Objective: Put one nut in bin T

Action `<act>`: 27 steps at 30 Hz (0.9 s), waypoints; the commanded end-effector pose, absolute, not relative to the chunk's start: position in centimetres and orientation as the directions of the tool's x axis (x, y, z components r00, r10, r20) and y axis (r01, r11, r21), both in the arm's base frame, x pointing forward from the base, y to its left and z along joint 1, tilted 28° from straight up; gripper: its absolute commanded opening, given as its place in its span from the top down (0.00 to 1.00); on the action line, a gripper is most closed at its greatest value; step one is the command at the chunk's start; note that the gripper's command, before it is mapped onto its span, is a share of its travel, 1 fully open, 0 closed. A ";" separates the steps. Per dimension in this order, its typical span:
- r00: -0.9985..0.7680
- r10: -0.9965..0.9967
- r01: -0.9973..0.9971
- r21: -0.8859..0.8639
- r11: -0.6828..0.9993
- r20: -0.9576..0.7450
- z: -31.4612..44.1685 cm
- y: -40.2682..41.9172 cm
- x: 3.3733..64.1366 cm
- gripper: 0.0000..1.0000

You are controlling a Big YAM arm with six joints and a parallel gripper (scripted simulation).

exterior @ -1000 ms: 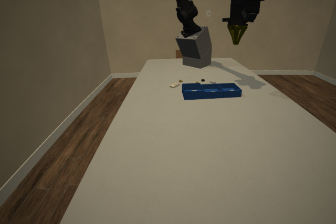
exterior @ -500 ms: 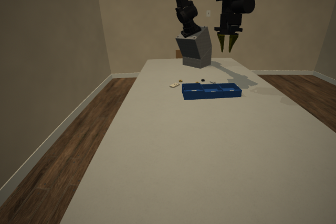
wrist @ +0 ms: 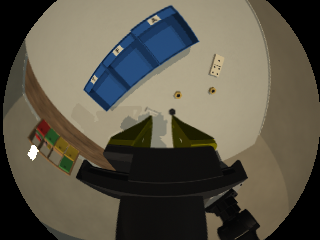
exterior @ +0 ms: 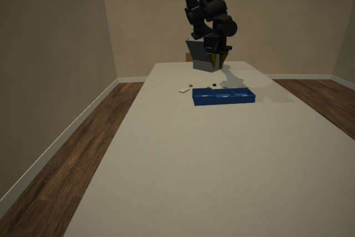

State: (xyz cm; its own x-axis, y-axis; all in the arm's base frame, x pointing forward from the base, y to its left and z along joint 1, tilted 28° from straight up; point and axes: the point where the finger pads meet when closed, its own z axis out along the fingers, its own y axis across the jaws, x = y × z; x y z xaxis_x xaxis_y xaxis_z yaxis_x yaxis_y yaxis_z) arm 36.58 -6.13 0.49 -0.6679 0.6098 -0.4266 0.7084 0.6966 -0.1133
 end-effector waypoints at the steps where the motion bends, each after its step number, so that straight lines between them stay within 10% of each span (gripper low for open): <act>1: -0.545 0.704 0.799 -0.028 0.600 -0.456 -0.3 -7.2 36.5 0.71; 13: -0.195 0.869 0.933 0.188 0.307 -0.454 -2.9 -10.1 35.4 0.71; 27: -0.182 0.876 0.944 0.171 0.283 -0.446 -3.5 -10.5 34.0 0.71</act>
